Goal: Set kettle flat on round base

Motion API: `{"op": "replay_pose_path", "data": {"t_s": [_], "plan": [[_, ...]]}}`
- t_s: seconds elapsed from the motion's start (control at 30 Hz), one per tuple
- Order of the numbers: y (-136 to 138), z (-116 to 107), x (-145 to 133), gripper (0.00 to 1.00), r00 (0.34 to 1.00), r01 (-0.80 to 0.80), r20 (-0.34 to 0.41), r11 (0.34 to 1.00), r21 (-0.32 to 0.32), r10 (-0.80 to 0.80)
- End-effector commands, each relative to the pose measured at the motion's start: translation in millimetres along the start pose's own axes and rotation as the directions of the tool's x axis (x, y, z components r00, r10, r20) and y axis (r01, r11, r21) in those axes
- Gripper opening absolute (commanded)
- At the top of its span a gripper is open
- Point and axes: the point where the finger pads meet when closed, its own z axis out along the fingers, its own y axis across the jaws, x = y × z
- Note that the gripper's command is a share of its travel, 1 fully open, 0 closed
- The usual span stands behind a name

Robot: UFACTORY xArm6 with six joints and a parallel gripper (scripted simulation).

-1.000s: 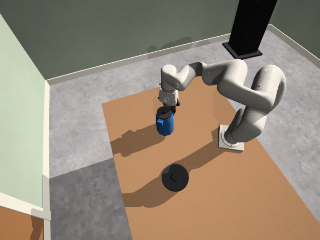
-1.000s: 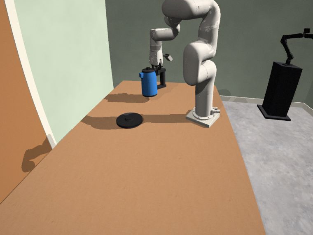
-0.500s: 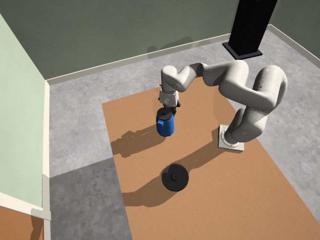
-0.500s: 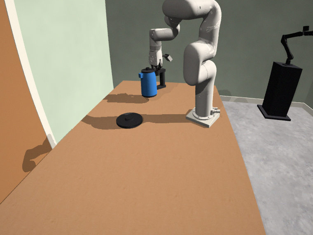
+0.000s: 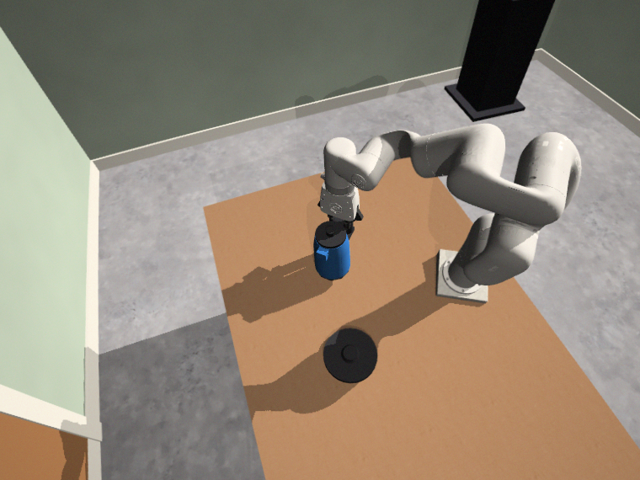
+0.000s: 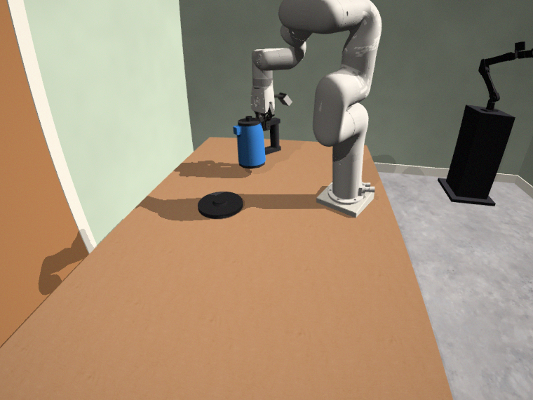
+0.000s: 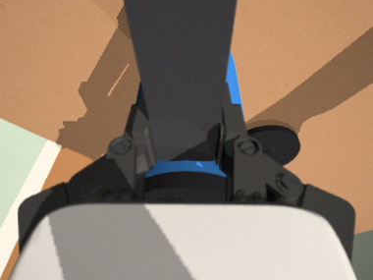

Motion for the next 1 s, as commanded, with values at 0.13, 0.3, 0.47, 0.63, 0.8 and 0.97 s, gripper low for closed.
{"op": "replay_pose_path", "data": {"t_s": [0.13,0.3,0.47,0.63,0.8,0.97], "plan": [[11.2,-1.9,-18.0,0.0,1.0,0.0,0.0,1.0,0.005,0.0],[20.3,-2.0,-31.0,0.0,1.0,0.0,0.0,1.0,0.005,0.0],[26.1,-2.0,-39.1,0.0,1.0,0.0,0.0,1.0,0.005,0.0],[36.1,-2.1,-53.3,0.0,1.0,0.0,0.0,1.0,0.005,0.0],[46.4,-2.2,-67.9,0.0,1.0,0.0,0.0,1.0,0.005,0.0],[56.7,-2.3,-82.6,0.0,1.0,0.0,0.0,1.0,0.005,0.0]]}}
